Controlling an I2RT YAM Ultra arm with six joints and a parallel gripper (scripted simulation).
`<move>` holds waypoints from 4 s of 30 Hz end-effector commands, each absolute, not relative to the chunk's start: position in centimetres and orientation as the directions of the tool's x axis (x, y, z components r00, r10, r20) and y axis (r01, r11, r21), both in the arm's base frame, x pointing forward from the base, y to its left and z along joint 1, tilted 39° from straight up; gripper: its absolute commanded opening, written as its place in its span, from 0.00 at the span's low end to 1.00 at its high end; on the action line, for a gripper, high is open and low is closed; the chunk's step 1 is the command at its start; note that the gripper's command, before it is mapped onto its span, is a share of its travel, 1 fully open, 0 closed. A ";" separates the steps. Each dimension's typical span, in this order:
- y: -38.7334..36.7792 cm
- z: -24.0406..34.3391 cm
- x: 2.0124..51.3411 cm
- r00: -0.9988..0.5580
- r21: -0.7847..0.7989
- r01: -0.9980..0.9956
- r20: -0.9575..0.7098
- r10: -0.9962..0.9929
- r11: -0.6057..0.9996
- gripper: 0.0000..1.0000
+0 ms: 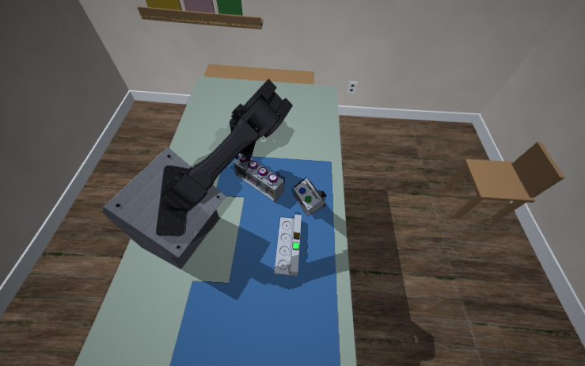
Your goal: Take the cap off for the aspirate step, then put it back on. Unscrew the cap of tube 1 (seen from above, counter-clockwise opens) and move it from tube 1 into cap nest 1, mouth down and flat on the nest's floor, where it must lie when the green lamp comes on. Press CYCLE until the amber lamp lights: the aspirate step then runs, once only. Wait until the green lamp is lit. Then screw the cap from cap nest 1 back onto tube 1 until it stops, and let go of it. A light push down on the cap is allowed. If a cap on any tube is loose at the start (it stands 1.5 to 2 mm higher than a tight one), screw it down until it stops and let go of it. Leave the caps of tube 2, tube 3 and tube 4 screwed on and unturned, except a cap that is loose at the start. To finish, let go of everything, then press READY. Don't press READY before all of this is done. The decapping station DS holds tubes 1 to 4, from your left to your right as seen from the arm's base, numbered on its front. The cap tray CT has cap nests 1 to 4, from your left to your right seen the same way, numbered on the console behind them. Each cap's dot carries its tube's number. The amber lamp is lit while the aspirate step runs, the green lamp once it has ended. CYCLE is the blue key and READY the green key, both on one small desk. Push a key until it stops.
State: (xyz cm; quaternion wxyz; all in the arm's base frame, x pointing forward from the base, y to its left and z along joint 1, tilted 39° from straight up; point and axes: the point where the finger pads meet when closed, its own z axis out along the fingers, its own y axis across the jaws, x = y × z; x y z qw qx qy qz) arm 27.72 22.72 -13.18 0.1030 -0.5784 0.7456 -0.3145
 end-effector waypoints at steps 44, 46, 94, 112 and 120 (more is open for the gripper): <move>23.2 -12.8 27.7 0.739 0.106 -0.423 0.615 -0.275 -0.900 0.49; 23.2 -12.8 27.7 0.739 0.106 -0.423 0.615 -0.275 -0.900 0.00; 23.1 -12.9 27.8 -0.407 -0.613 -0.747 0.118 -0.906 0.256 0.00; 23.1 -12.9 27.8 -0.820 -0.512 -0.228 -0.358 -0.447 0.828 0.00; 23.1 -12.9 27.8 -0.844 -0.332 0.109 -0.529 -0.090 0.937 0.00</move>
